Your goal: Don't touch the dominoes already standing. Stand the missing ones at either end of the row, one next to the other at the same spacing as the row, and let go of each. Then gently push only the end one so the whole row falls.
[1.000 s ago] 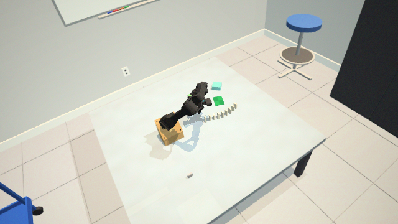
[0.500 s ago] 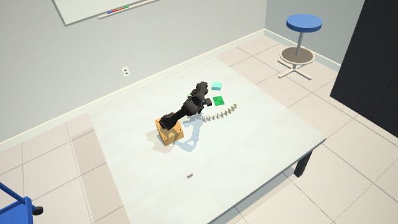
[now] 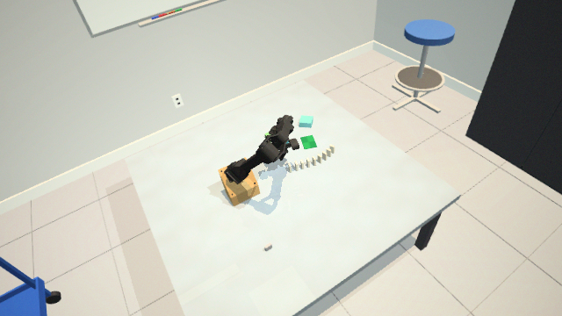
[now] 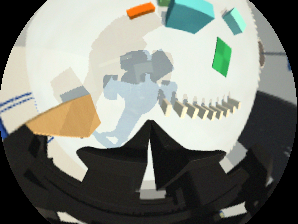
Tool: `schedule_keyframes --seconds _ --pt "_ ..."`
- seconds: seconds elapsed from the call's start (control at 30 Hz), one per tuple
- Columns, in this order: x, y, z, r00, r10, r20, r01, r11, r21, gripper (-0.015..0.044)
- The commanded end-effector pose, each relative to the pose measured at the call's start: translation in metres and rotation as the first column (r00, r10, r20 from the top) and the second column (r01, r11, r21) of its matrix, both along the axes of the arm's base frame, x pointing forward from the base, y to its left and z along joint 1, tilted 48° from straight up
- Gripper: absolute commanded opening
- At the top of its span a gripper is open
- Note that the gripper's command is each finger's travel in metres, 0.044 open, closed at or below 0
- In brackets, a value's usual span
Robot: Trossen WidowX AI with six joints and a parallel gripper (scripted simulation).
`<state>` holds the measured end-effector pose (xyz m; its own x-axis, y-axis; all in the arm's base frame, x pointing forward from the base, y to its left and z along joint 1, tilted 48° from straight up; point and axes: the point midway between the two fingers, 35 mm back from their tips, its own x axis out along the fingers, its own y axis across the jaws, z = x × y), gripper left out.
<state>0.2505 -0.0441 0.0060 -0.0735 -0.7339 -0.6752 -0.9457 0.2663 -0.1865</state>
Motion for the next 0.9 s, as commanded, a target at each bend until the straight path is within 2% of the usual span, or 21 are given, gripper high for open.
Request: schedule_keyframes --seconds 0.0,0.1,0.27,0.87 --pt "0.001 0.0 0.001 1.0 0.003 0.003 -0.003 1.0 -0.001 0.0" --pt "0.001 -0.009 -0.008 1.0 0.0 0.003 0.0 1.0 0.002 0.0" --pt "-0.004 -0.059 -0.051 1.0 0.003 0.002 -0.003 1.0 -0.004 0.0" --pt "0.012 -0.065 -0.049 1.0 0.003 0.003 -0.003 1.0 -0.005 0.0"
